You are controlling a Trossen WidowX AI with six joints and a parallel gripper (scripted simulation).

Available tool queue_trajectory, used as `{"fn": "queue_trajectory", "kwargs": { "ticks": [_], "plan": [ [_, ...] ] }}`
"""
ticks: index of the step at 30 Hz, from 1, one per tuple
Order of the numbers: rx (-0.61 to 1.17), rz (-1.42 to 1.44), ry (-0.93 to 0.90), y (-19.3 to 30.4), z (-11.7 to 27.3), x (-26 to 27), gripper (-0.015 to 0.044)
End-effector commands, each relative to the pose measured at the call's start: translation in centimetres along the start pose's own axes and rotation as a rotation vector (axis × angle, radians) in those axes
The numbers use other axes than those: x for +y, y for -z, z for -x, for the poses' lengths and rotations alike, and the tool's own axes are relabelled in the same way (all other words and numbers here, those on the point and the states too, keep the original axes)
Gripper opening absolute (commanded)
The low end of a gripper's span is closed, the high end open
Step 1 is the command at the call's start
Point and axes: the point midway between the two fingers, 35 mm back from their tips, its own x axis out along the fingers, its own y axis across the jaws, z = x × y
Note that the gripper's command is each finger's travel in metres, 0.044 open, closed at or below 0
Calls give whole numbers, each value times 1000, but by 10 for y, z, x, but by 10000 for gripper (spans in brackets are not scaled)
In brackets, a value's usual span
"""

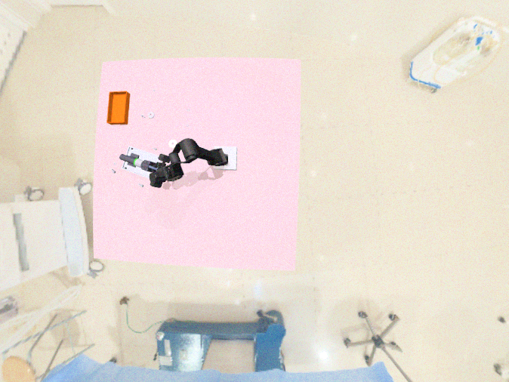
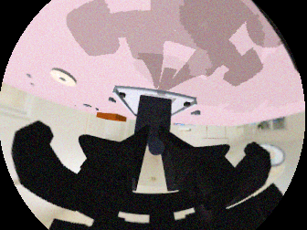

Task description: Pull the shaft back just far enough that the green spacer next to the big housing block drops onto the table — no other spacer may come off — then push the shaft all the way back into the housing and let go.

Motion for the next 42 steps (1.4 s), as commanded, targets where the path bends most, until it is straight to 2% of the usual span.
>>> {"fn": "queue_trajectory", "kwargs": {
  "ticks": [1, 42],
  "plan": [
    [-2, -1, 1, -3, 4, 1, 0],
    [-3, -1, 1, -7, 10, 1, 0]
  ]
}}
